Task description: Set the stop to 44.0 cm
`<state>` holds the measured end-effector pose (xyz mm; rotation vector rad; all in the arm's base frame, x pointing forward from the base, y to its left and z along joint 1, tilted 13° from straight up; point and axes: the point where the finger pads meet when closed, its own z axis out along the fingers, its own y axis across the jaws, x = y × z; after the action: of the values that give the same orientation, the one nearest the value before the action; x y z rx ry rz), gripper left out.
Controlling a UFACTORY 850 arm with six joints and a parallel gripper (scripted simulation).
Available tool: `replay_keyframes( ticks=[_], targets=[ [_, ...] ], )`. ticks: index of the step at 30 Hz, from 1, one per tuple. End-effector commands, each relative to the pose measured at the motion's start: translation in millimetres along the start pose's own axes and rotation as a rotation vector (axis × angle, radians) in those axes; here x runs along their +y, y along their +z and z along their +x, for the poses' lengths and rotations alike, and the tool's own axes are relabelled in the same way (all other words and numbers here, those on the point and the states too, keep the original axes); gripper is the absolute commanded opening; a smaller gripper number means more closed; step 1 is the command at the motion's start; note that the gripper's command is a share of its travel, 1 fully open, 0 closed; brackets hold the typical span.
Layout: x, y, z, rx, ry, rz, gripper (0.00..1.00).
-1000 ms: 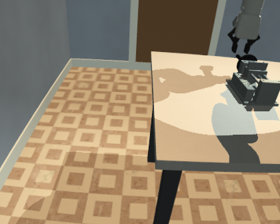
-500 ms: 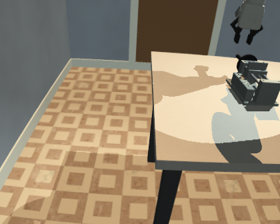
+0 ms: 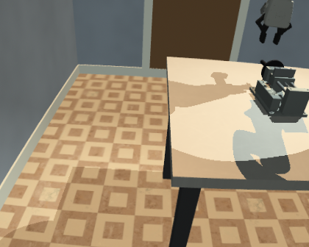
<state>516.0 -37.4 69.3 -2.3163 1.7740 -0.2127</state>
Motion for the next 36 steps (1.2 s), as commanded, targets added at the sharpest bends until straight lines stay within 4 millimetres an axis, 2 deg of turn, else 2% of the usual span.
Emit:
replay_keyframes(
  ticks=[1, 15, 22, 26, 30, 36],
  targets=[
    [-1, -1, 0, -0.015, 0.001, -0.027, 0.57],
    [-1, -1, 0, -0.015, 0.001, -0.027, 0.57],
    [-18, -1, -19, -0.015, 0.001, -0.027, 0.57],
    [-19, -1, -20, -0.015, 0.001, -0.027, 0.57],
    [-19, 2, -20, -0.015, 0.001, -0.027, 0.57],
    [-19, 18, -21, -0.015, 0.001, -0.027, 0.57]
  ],
)
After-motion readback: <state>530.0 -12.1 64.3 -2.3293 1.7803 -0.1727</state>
